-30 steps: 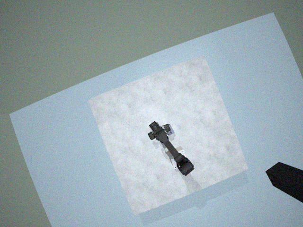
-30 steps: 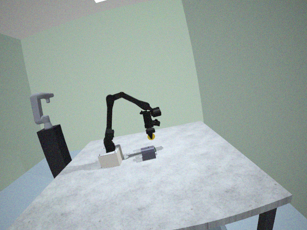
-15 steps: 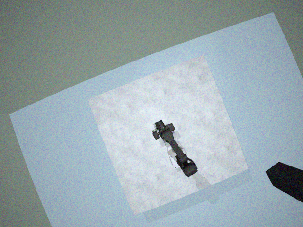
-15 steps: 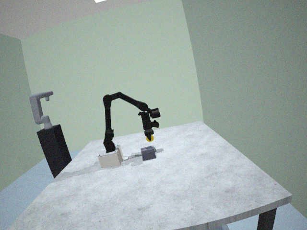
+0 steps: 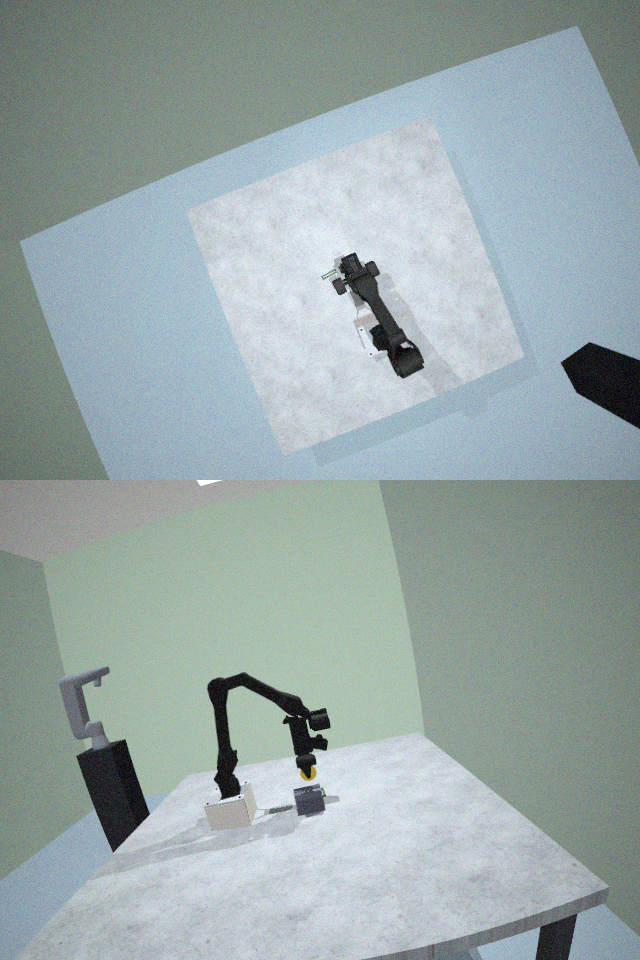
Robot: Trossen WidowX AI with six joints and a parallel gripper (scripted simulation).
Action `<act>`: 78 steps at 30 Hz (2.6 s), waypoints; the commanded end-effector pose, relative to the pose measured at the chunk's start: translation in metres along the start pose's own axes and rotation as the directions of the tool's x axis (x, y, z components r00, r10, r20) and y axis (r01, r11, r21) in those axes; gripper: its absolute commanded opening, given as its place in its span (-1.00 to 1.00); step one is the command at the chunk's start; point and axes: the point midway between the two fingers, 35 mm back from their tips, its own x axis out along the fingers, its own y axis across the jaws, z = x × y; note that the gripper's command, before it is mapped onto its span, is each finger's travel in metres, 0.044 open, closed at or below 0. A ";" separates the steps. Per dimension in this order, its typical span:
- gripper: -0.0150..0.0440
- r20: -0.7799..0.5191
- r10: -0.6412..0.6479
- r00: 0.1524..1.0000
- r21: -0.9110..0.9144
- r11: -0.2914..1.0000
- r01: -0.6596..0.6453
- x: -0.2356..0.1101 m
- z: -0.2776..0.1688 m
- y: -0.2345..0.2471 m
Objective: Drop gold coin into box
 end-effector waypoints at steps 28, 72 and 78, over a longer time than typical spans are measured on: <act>-0.49 -0.002 -0.003 1.000 -0.007 1.000 0.003 0.001 -0.017 -0.024; -0.49 -0.003 -0.003 1.000 -0.013 1.000 0.002 0.019 -0.017 -0.025; -0.22 -0.004 -0.002 1.000 -0.007 1.000 0.002 0.019 -0.017 -0.025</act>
